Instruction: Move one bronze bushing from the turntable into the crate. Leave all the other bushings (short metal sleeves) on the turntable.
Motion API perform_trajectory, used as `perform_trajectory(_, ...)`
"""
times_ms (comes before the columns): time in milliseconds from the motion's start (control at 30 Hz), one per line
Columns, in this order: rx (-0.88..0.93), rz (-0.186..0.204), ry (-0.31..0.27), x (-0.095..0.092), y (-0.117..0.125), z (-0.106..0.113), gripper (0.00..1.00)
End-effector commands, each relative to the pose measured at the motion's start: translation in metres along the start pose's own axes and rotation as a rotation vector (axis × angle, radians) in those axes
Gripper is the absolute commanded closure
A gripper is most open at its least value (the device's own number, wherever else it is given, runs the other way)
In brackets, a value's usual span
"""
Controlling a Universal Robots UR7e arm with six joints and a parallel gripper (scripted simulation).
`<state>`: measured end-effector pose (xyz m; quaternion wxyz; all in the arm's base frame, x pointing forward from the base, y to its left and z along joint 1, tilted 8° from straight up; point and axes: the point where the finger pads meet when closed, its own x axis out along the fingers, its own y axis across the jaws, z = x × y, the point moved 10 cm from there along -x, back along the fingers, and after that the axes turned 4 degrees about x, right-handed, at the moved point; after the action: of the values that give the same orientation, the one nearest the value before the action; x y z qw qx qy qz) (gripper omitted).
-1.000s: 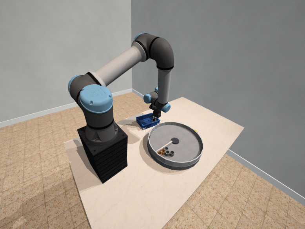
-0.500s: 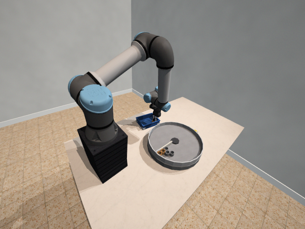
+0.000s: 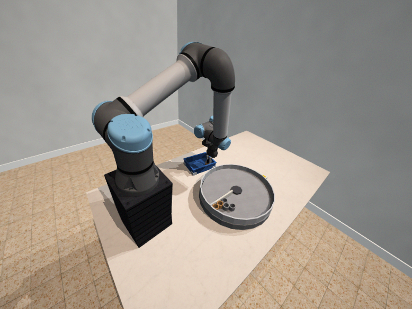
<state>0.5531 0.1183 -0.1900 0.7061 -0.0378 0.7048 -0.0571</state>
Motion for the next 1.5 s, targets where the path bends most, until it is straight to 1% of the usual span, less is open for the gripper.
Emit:
perform_trajectory(0,0.0,0.0,-0.002,-0.003,0.0,0.001,0.58)
perform_trajectory(300,0.0,0.0,-0.002,-0.003,0.0,0.001,0.58)
perform_trajectory(467,0.0,0.0,-0.002,-0.008,0.0,0.001,0.58)
perform_trajectory(867,0.0,0.0,-0.002,-0.008,0.0,0.001,0.58)
perform_trajectory(1033,0.0,0.0,-0.002,-0.014,-0.001,0.0,0.58)
perform_trajectory(1433,0.0,0.0,-0.002,-0.014,-0.001,0.0,0.58)
perform_trajectory(1467,0.0,0.0,-0.002,-0.024,-0.001,0.0,0.58)
